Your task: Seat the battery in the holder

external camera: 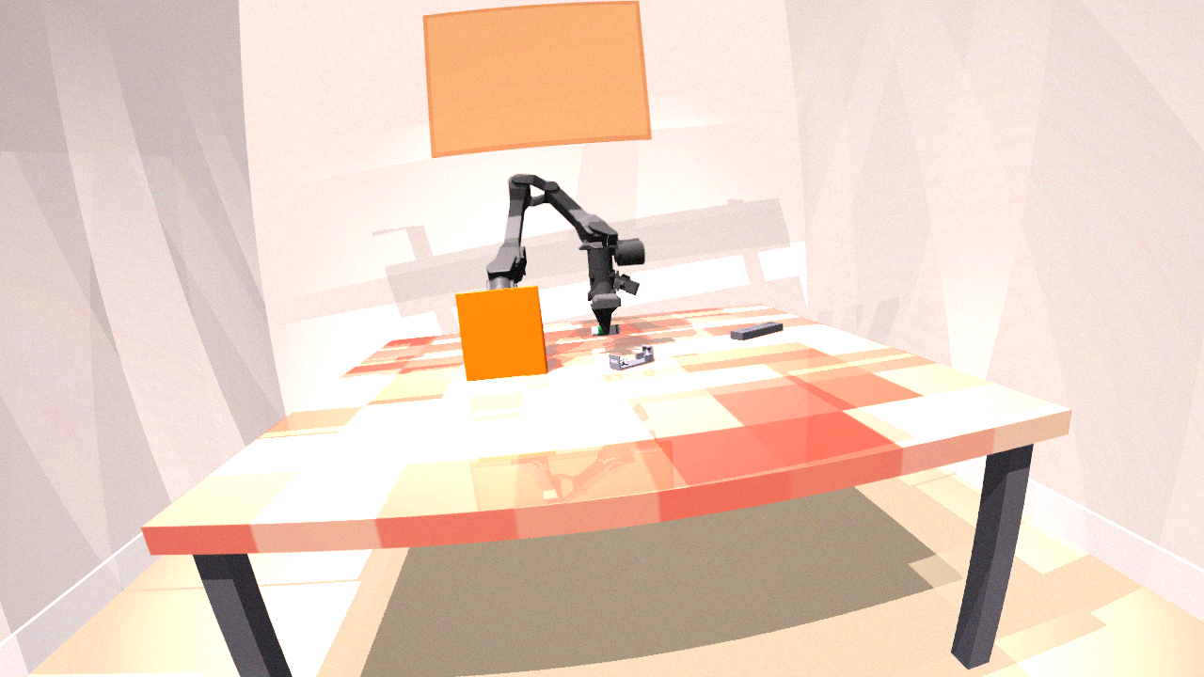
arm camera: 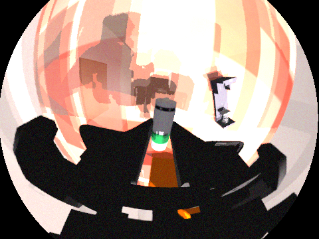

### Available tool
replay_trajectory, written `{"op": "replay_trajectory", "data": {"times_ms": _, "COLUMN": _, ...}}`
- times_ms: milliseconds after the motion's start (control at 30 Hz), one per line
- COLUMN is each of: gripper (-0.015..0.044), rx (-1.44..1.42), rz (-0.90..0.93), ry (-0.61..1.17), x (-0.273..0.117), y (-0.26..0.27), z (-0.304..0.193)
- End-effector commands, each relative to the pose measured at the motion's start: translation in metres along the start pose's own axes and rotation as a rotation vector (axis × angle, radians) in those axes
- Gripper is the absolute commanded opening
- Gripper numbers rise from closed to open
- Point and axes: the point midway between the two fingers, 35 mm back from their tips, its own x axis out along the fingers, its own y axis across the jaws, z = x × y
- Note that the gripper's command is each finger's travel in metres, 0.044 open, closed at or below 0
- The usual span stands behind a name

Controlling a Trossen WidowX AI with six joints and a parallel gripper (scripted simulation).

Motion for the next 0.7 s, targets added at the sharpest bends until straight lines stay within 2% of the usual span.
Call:
{"op": "replay_trajectory", "data": {"times_ms": 0, "gripper": 0.0079, "rx": -0.069, "rz": -0.007, "ry": -0.007, "x": -0.007, "y": -0.013, "z": 0.011}}
{"op": "replay_trajectory", "data": {"times_ms": 667, "gripper": 0.0079, "rx": -0.541, "rz": -0.024, "ry": -0.013, "x": -0.03, "y": -0.125, "z": 0.044}}
